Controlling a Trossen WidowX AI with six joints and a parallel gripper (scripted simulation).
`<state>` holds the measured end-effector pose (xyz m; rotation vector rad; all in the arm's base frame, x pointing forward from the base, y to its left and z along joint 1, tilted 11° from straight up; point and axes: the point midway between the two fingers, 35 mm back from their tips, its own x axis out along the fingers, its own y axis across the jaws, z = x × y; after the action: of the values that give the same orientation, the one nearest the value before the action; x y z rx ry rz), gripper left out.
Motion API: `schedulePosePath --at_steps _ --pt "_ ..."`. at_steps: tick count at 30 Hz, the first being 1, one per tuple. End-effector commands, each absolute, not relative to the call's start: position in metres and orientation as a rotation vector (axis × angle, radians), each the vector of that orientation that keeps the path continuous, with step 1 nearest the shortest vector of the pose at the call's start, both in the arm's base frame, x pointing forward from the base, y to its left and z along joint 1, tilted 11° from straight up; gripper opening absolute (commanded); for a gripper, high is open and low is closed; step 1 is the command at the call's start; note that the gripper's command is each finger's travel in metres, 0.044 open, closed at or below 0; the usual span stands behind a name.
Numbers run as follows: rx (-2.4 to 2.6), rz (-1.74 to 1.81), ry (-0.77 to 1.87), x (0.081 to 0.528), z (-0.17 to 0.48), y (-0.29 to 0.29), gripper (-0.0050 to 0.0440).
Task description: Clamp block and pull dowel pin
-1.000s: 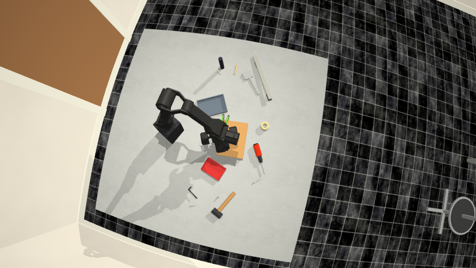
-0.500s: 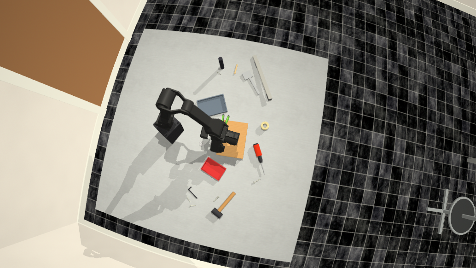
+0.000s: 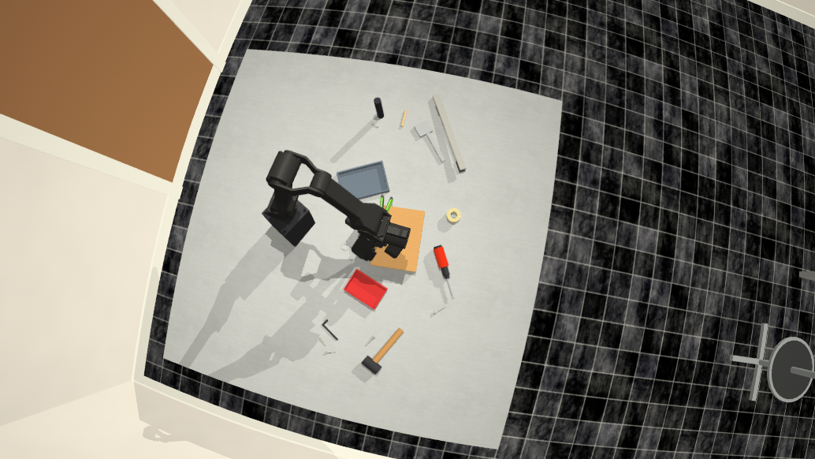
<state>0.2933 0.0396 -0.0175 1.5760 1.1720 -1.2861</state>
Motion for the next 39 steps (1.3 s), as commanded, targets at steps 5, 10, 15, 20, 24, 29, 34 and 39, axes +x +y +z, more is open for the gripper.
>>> schedulePosePath --at_steps 5,10,15,20,24,29,34,39 --pt "1.688 -1.404 1.093 0.2935 -0.0158 0.0393 0.0" --pt "1.733 -1.454 1.057 0.2935 -0.0156 0.0393 0.0" --pt "1.736 -1.457 1.055 0.2935 -0.0155 0.0393 0.0" --pt "1.718 -1.437 1.069 0.2935 -0.0154 0.0393 0.0" --pt "1.697 -1.414 1.085 0.2935 -0.0153 0.0393 0.0" --pt "1.642 -1.355 1.125 0.2935 -0.0151 0.0392 0.0" --pt "1.57 -1.277 1.175 0.2935 -0.015 0.0392 0.0" --pt "1.507 -1.21 1.214 0.2935 -0.0149 0.0392 0.0"
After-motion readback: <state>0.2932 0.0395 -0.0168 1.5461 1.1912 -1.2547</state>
